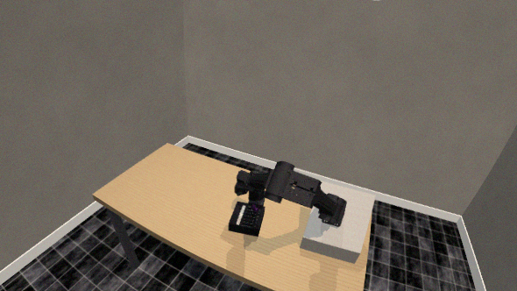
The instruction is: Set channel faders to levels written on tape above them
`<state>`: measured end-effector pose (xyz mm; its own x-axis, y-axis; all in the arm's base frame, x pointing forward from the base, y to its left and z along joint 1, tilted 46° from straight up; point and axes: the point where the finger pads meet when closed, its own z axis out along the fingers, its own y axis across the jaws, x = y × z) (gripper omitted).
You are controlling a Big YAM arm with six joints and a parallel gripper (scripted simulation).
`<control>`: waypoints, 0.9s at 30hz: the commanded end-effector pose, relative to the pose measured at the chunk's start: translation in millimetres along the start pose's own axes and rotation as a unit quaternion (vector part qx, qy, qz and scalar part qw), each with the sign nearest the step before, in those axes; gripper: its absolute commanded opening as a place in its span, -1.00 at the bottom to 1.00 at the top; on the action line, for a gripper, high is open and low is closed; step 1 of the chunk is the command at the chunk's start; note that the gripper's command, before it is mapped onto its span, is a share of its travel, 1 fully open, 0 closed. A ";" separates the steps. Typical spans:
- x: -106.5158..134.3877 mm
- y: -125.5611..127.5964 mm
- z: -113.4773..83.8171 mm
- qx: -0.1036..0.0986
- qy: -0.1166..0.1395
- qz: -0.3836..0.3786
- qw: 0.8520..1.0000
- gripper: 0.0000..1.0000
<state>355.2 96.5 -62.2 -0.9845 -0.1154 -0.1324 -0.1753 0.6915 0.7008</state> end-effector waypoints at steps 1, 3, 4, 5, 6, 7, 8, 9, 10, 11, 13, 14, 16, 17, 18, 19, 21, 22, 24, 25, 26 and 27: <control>-8.0 3.1 4.8 -0.003 0.006 -0.003 1.000 -1.00; -8.0 3.1 4.8 -0.003 0.006 -0.003 1.000 -1.00; -8.0 3.1 4.8 -0.003 0.006 -0.003 1.000 -1.00; -8.0 3.1 4.8 -0.003 0.006 -0.003 1.000 -1.00; -8.0 3.1 4.8 -0.003 0.006 -0.003 1.000 -1.00; -8.0 3.1 4.8 -0.003 0.006 -0.003 1.000 -1.00; -8.0 3.1 4.8 -0.003 0.006 -0.003 1.000 -1.00; -8.0 3.1 4.8 -0.003 0.006 -0.003 1.000 -1.00; -8.0 3.1 4.8 -0.003 0.006 -0.003 1.000 -1.00; -8.0 3.1 4.8 -0.003 0.006 -0.003 1.000 -1.00; -6.5 3.1 5.1 -0.003 0.006 -0.003 1.000 -1.00; -4.6 3.0 5.5 -0.003 0.007 -0.002 1.000 -1.00; 1.3 2.9 6.9 -0.004 0.010 -0.001 1.000 -1.00; 5.3 2.8 7.8 -0.004 0.011 0.000 1.000 -1.00; 5.3 2.8 7.8 -0.004 0.011 0.000 1.000 -1.00; 5.3 2.8 7.8 -0.004 0.011 0.000 1.000 -1.00; 5.2 2.5 7.7 -0.004 0.009 -0.004 1.000 -1.00; 6.4 2.4 8.0 -0.003 0.009 -0.005 1.000 -1.00; 6.0 2.7 7.3 -0.003 0.006 -0.009 1.000 -1.00; 3.9 3.0 6.3 -0.002 0.004 -0.011 1.000 -1.00; 1.2 3.3 5.3 -0.002 0.002 -0.014 1.000 -1.00; 0.1 3.5 4.8 -0.001 0.001 -0.015 1.000 -1.00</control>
<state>348.3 97.0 -64.2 -0.9859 -0.1159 -0.1206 -0.1672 0.6907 0.7035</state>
